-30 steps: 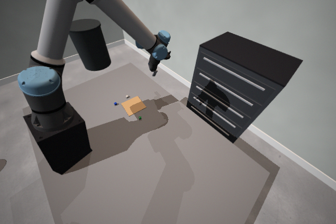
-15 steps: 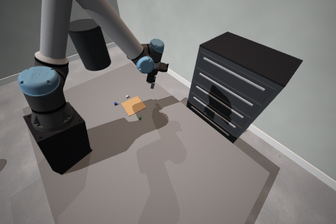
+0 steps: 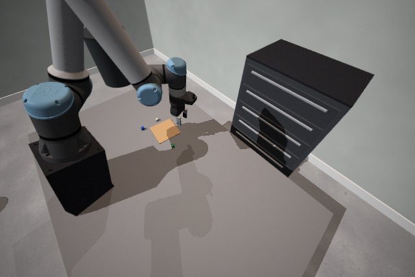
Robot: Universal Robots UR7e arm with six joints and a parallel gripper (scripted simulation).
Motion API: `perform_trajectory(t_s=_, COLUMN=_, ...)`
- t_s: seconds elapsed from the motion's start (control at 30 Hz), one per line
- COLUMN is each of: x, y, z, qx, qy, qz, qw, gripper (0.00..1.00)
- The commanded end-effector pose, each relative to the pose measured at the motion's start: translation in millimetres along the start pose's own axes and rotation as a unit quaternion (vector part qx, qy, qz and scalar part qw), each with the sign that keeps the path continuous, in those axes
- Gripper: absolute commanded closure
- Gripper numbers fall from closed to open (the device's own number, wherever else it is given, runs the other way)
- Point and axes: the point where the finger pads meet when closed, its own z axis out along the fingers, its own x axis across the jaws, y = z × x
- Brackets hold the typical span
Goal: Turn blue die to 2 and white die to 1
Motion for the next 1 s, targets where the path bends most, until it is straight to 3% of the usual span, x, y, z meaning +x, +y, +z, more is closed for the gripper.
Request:
perform_trajectory(t_s=0.0, x=28.8, y=-1.8, z=-2.2, qx=0.018, qy=0.001, qz=0.053, qw=0.998, gripper=0.00)
perform_trajectory(t_s=0.2, x=63.9, y=-0.3, z=-4.5, qx=0.039, qy=0.002, qz=0.117, qw=0.992, gripper=0.00)
perform_trajectory(t_s=0.4, x=83.9, y=2.1, z=-6.0, qx=0.051, qy=0.003, qz=0.154, qw=0.987, gripper=0.00)
perform_trajectory(t_s=0.97, x=92.5, y=3.5, z=-6.7, qx=0.056, qy=0.002, qz=0.171, qw=0.984, gripper=0.00)
